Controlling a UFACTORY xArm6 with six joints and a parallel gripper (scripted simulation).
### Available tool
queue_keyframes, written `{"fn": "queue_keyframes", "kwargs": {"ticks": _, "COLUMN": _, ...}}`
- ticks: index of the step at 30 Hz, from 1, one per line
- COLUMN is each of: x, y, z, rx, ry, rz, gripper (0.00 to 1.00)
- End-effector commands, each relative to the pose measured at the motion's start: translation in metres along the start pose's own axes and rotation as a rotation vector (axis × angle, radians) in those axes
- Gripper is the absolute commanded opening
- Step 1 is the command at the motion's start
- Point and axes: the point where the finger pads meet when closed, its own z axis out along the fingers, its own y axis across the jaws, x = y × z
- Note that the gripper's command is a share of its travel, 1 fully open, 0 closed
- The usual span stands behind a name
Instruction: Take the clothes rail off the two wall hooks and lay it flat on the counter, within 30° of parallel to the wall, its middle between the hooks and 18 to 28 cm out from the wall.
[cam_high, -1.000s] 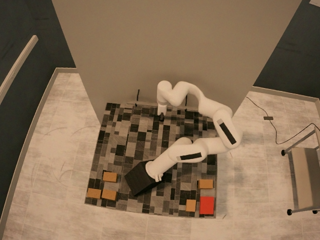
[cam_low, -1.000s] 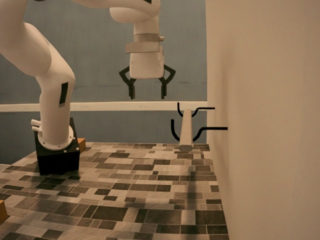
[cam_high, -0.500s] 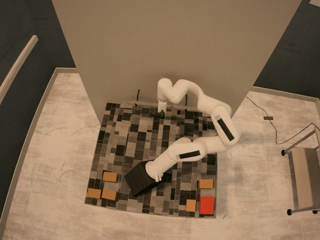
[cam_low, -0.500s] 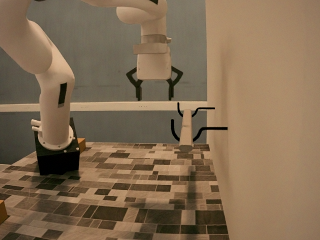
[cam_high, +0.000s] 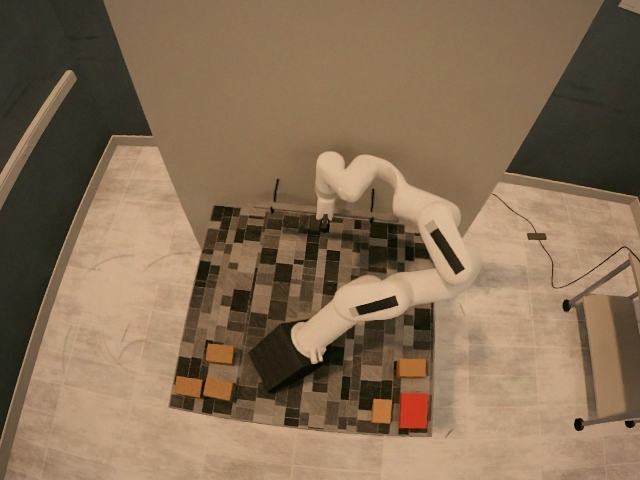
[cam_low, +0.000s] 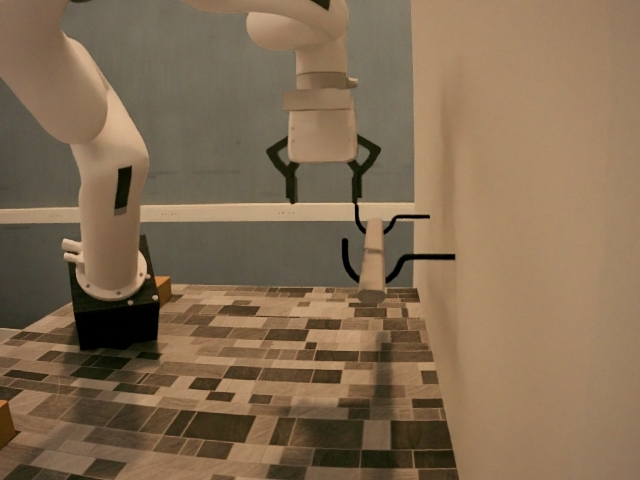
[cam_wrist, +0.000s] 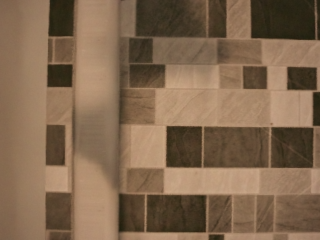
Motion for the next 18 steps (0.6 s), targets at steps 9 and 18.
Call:
{"fn": "queue_keyframes", "kwargs": {"ticks": 9, "x": 0.0, "y": -0.022, "z": 0.003, "rx": 0.002, "ry": -0.002, "rz": 0.001, "gripper": 1.0}}
{"fn": "queue_keyframes", "kwargs": {"ticks": 18, "x": 0.0, "y": -0.036, "z": 0.006, "rx": 0.002, "ry": -0.002, "rz": 0.001, "gripper": 1.0}}
